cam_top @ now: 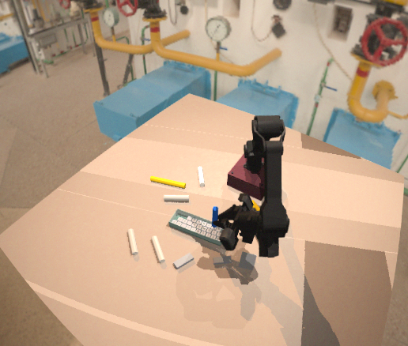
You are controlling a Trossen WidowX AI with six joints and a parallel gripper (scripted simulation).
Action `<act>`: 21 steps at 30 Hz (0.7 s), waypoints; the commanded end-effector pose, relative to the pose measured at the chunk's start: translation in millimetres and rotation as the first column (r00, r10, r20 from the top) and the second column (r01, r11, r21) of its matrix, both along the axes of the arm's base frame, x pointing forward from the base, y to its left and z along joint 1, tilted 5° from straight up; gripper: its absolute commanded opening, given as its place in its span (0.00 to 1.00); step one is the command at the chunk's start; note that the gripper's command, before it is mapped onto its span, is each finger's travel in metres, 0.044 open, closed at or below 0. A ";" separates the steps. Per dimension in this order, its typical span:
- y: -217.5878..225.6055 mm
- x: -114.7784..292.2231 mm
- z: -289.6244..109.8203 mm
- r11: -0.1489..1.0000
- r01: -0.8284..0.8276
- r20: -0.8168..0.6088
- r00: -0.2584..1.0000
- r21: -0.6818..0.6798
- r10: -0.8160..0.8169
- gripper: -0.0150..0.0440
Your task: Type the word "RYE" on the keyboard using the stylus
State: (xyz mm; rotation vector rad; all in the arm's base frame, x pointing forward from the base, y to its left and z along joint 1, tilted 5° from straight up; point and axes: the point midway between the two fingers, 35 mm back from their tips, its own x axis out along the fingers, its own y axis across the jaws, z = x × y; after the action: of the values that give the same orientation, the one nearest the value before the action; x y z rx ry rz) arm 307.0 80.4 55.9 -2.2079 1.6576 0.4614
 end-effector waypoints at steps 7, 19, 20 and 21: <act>0.1 0.1 -6.5 1.000 0.004 0.004 1.000 0.004 -0.004 0.39; -0.1 0.6 -12.5 1.000 0.004 0.004 1.000 0.004 -0.004 0.39; -0.1 0.7 -13.2 1.000 0.004 0.004 1.000 0.004 -0.004 0.39; -0.2 0.7 -13.9 1.000 0.004 0.004 1.000 0.004 -0.004 0.39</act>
State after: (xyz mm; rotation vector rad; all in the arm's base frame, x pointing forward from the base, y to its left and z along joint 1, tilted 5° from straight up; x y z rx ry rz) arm 307.8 80.4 43.9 -2.2045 1.6572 0.4595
